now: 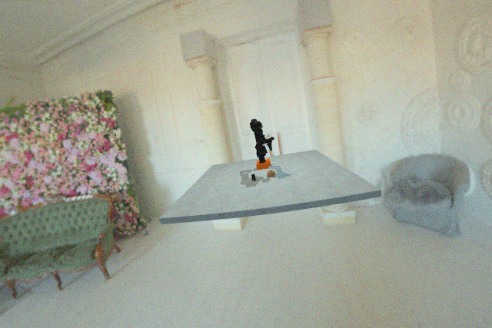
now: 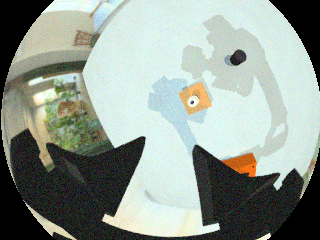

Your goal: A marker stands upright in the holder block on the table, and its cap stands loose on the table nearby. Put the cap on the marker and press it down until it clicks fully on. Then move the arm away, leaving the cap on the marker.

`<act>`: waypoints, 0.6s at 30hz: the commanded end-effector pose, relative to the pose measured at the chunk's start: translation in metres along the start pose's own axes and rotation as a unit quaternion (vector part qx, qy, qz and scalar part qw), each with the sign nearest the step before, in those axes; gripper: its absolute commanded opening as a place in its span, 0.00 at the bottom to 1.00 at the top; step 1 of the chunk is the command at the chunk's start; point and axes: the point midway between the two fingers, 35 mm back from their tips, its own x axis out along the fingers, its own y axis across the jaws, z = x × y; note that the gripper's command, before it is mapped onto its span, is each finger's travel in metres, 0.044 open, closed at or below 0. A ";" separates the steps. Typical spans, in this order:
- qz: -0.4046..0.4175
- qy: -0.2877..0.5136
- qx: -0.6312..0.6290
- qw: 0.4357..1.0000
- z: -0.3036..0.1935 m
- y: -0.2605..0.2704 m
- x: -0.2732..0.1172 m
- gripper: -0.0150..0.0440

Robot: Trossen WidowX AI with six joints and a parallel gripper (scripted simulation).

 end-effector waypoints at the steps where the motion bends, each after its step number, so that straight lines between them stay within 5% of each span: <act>1: -0.064 -0.046 0.054 0.995 0.068 -0.026 0.012 0.68; 8: -0.164 -0.089 0.133 0.973 0.157 -0.092 0.029 0.68; 18: -0.170 -0.090 0.137 0.972 0.157 -0.098 0.039 0.68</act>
